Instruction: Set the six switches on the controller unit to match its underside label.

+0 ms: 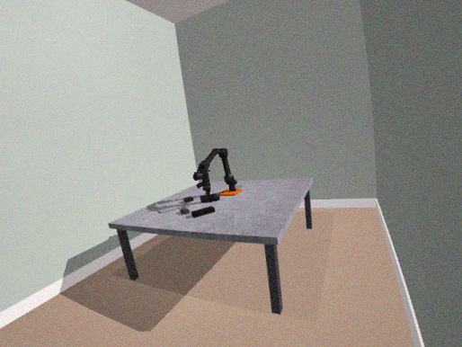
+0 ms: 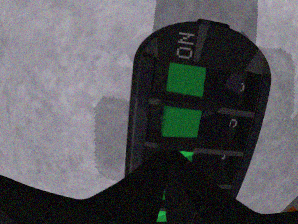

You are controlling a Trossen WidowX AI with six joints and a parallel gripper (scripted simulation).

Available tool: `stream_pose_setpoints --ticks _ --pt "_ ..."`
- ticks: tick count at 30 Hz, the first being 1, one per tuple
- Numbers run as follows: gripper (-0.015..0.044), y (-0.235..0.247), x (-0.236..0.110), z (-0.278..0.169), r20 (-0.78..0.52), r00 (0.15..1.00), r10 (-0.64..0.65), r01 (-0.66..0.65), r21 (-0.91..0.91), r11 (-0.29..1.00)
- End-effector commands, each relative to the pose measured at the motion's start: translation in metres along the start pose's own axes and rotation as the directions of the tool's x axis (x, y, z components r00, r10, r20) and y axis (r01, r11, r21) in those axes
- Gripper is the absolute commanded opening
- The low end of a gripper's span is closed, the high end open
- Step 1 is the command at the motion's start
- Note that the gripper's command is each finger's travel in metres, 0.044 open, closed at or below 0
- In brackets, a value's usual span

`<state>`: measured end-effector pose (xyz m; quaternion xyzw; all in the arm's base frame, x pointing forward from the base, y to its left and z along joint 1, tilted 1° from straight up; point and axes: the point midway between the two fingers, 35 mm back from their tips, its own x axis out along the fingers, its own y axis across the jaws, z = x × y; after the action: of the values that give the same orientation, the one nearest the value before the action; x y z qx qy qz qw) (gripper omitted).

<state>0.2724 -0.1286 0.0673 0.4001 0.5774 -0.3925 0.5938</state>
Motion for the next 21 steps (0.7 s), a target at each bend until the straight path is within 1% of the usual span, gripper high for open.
stream_pose_setpoints --ticks 1,21 --pt "0.0 -0.0016 0.0034 -0.0016 -0.009 1.0 -0.009 0.009 0.005 1.0" --pt "0.0 -0.0016 0.0055 -0.0016 -0.009 1.0 -0.009 0.009 0.005 1.0"
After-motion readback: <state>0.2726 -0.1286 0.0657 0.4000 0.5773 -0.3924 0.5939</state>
